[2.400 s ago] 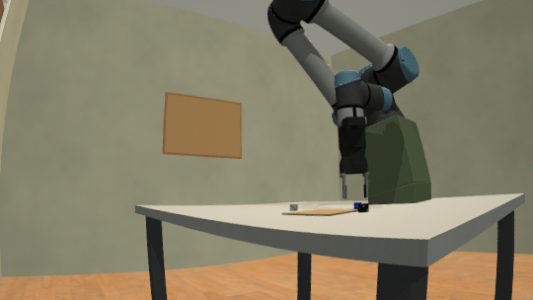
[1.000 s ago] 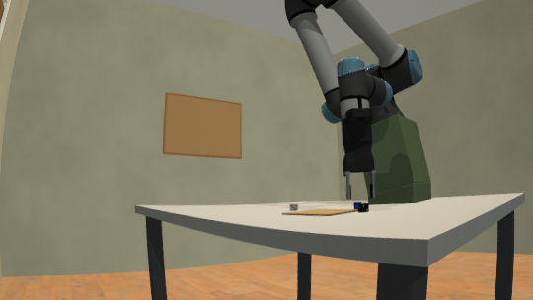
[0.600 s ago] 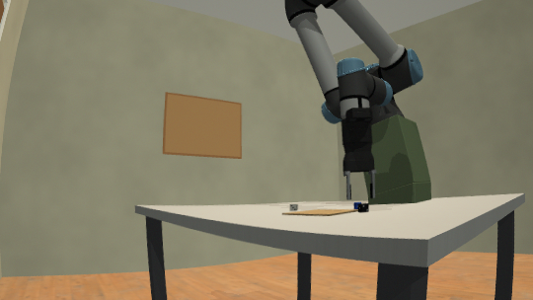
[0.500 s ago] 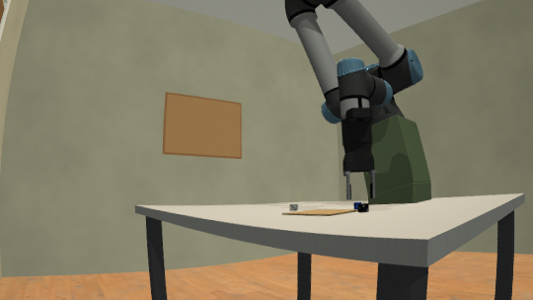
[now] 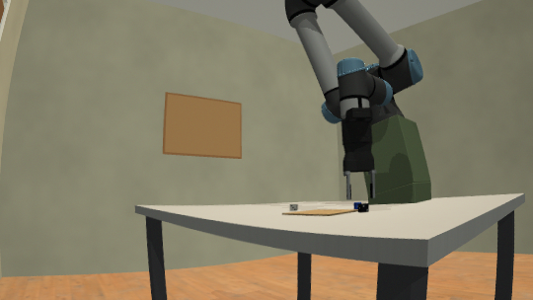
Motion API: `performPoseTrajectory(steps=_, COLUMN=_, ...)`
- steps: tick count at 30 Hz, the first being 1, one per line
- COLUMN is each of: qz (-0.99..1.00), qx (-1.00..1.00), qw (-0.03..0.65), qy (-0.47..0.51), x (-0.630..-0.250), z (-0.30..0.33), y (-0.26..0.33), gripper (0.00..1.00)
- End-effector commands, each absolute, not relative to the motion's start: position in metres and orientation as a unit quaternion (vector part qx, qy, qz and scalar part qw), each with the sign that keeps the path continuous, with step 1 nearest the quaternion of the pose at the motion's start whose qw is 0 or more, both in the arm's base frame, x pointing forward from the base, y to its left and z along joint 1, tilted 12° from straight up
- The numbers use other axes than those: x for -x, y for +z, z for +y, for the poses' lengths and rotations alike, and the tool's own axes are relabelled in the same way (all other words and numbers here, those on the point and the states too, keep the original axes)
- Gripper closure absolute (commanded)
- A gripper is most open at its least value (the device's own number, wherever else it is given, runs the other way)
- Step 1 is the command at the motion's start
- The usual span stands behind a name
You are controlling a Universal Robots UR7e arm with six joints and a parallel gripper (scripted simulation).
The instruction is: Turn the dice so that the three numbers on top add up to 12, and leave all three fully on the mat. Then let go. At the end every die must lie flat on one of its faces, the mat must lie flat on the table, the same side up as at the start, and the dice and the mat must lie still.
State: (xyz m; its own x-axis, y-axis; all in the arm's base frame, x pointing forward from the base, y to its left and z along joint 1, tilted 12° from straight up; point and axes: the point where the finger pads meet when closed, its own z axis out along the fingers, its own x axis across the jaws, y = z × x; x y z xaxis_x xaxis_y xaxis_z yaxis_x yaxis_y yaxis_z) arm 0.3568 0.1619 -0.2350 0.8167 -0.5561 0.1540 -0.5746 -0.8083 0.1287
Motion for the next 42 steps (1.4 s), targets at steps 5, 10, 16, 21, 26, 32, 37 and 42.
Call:
performPoseTrajectory(steps=5, qz=-0.298, qx=-0.949, qw=0.084, qy=0.055, x=-0.357, z=0.164, y=-0.227, gripper=0.0)
performPoseTrajectory(steps=10, qz=-0.298, qx=-0.949, qw=0.084, qy=0.055, x=-0.356, z=0.166, y=-0.215, gripper=0.0)
performPoseTrajectory(steps=16, qz=-0.298, qx=-0.949, qw=0.084, qy=0.055, x=-0.355, z=0.168, y=-0.202, gripper=0.0)
performPoseTrajectory(steps=21, qz=-0.298, qx=-0.949, qw=0.084, qy=0.055, x=-0.354, z=0.172, y=-0.184, gripper=0.0)
performPoseTrajectory(steps=26, qz=-0.298, qx=-0.949, qw=0.084, qy=0.055, x=-0.353, z=0.176, y=-0.165, gripper=0.0)
performPoseTrajectory(steps=32, qz=-0.298, qx=-0.949, qw=0.084, qy=0.055, x=-0.353, z=0.179, y=-0.151, gripper=0.0)
performPoseTrajectory(steps=37, qz=-0.298, qx=-0.949, qw=0.084, qy=0.055, x=-0.352, z=0.181, y=-0.138, gripper=0.0)
performPoseTrajectory(steps=42, qz=-0.298, qx=-0.949, qw=0.084, qy=0.055, x=-0.351, z=0.183, y=-0.13, gripper=0.0)
